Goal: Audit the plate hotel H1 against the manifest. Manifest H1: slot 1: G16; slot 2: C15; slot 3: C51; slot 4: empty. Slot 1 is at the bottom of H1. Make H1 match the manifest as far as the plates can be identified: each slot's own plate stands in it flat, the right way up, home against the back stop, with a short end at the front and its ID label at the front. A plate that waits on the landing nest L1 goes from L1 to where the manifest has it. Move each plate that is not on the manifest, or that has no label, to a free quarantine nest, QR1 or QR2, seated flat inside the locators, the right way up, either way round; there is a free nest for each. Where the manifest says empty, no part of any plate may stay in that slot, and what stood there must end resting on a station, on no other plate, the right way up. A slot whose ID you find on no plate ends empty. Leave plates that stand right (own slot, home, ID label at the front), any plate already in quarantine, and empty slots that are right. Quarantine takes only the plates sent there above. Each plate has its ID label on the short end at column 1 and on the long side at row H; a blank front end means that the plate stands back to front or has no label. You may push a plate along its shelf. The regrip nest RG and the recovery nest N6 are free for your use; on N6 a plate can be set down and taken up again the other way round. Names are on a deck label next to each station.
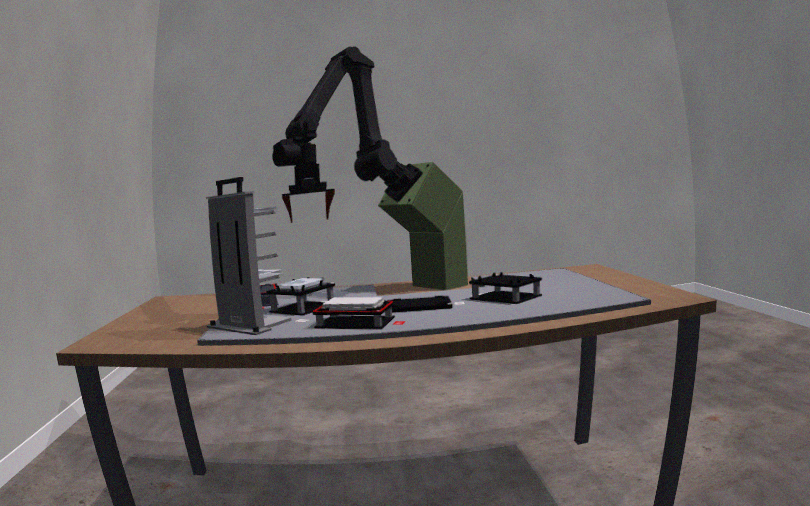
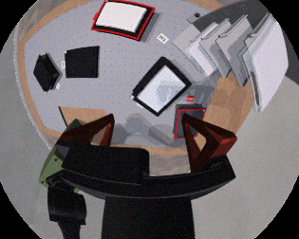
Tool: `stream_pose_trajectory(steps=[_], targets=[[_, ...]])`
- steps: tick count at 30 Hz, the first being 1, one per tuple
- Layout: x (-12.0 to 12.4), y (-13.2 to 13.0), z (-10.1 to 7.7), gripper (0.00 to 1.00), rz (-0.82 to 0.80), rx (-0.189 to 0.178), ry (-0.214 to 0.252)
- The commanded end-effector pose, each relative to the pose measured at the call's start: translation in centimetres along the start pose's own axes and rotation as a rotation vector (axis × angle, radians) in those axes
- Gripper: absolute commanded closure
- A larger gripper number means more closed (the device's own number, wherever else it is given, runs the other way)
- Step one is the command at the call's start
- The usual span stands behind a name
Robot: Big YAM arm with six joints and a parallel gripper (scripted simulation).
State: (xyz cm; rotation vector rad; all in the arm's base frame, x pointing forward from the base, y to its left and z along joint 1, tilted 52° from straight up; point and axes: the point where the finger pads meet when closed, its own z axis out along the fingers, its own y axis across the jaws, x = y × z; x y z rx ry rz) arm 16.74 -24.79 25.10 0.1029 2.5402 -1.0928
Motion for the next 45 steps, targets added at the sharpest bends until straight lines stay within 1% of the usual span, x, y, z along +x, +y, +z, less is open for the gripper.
stream_pose_trajectory(steps=[1,8,12,14,16,17,29,33,34,35,38,45], targets=[[-1.0,-3.6,-2.2,0.0,0.11,0.071,-0.054],[0.5,-5.4,-2.3,0.0,0.264,0.072,-0.054],[1.5,-6.1,-1.4,0.0,0.351,0.05,-0.035],[1.6,-6.1,-1.4,0.0,0.398,0.049,-0.037],[1.6,-6.1,-1.4,0.0,0.398,0.049,-0.037],[1.0,-5.9,-1.6,0.0,0.409,0.044,-0.054],[1.0,-5.9,-1.7,0.0,0.688,0.038,-0.061],[1.0,-5.9,-1.7,0.0,0.695,0.038,-0.061],[1.7,-4.9,-0.4,0.0,0.696,0.022,-0.038],[2.3,-4.0,0.6,0.0,0.698,0.011,-0.018],[2.7,-4.2,1.6,0.0,0.706,0.019,-0.011],[2.7,-4.2,3.9,0.0,0.706,0.018,-0.01]])
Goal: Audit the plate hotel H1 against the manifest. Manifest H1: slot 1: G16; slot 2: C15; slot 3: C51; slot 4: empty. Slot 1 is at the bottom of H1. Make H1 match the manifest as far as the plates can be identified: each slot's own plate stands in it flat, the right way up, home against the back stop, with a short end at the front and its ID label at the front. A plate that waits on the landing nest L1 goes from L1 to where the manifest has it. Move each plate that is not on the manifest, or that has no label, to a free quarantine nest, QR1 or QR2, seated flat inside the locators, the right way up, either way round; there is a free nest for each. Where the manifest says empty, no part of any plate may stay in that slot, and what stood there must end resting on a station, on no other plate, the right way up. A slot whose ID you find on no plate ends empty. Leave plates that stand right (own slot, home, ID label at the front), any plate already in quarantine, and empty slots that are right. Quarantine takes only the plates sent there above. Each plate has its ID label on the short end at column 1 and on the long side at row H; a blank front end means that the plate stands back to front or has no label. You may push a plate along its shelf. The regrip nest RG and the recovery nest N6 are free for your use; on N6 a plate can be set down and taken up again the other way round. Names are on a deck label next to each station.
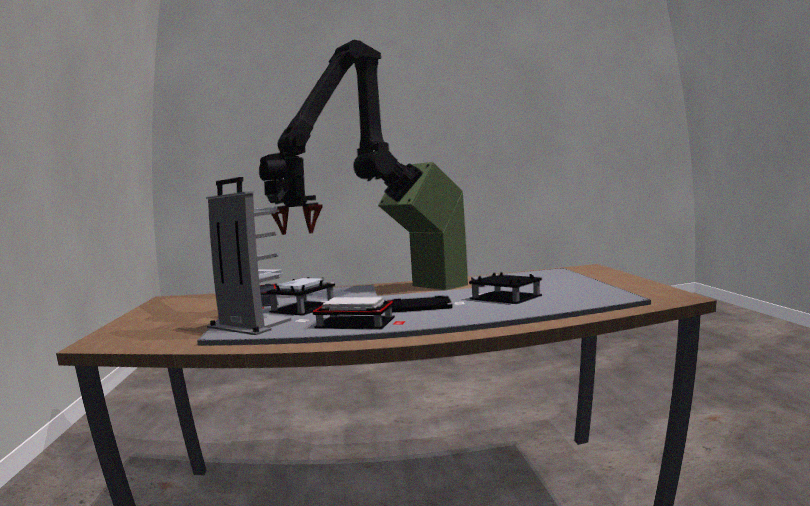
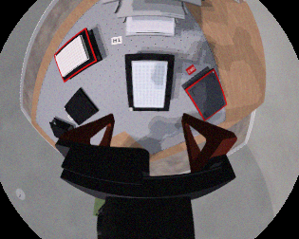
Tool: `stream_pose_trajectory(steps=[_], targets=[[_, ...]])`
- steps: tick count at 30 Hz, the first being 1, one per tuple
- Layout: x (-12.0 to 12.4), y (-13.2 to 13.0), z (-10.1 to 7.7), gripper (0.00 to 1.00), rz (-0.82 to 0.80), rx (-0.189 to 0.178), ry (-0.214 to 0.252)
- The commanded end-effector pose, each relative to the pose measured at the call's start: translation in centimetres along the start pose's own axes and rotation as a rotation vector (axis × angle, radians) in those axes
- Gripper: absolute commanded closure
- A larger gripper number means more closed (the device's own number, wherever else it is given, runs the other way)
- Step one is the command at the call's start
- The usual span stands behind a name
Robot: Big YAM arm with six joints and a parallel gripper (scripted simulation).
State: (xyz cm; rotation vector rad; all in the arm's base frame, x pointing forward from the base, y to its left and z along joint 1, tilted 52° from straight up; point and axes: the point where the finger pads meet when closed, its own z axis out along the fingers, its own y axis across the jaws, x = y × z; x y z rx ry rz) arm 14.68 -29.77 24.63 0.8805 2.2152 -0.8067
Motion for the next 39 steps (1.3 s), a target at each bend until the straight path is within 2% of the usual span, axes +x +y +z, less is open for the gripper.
stream_pose_trajectory(steps=[1,5,20,24,27,29,39], targets=[[-0.1,-0.6,1.1,0.0,0.029,0.015,-0.008],[-0.1,-0.6,1.7,0.0,0.029,0.014,-0.008],[0.0,-0.7,6.8,0.0,0.006,0.014,-0.006],[-0.3,-0.8,7.4,0.0,0.007,0.016,-0.01],[-0.2,-0.8,7.5,0.0,0.007,0.016,-0.01],[-0.8,-1.0,6.7,0.0,0.008,0.026,-0.033],[-0.6,-1.0,6.7,0.0,0.007,0.024,-0.027]])
